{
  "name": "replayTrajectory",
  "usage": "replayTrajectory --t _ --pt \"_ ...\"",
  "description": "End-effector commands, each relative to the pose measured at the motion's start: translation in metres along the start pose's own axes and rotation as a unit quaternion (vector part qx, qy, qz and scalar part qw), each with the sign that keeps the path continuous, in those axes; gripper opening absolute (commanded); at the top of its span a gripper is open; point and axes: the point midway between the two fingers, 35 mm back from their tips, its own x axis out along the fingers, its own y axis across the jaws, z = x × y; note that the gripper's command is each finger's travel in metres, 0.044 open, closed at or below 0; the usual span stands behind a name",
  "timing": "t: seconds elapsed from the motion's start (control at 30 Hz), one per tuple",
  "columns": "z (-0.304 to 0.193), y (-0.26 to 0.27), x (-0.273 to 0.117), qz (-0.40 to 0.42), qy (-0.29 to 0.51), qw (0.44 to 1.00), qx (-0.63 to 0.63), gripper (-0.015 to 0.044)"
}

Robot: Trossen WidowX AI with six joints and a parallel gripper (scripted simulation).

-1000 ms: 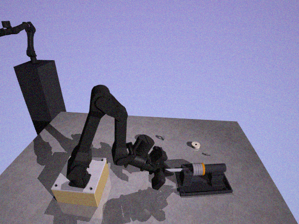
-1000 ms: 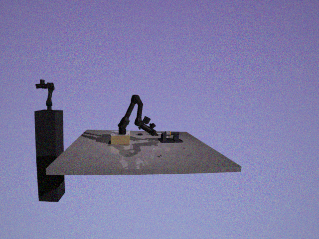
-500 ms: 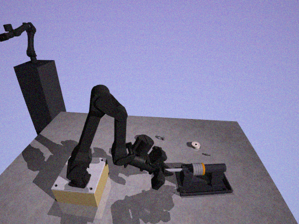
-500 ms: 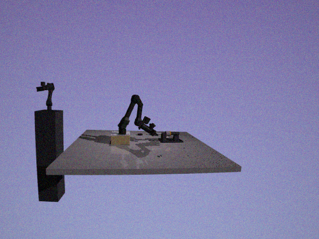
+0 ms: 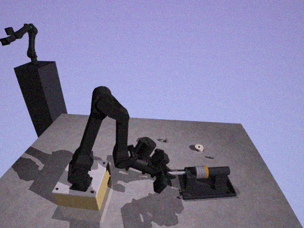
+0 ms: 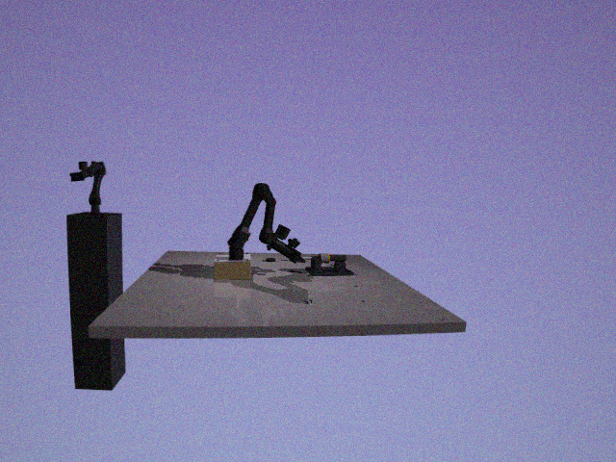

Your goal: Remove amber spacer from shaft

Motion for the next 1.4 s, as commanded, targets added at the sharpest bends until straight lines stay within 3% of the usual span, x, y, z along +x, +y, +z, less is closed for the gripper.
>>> replayTrajectory --t 0.0,1.37 --pt "-0.0012 -0.0005 -0.0015 -0.001 0.001 1.000 0.002 0.0000" --pt "-0.0035 -0.0005 -0.0051 -0.001 0.001 1.000 0.002 0.0000"
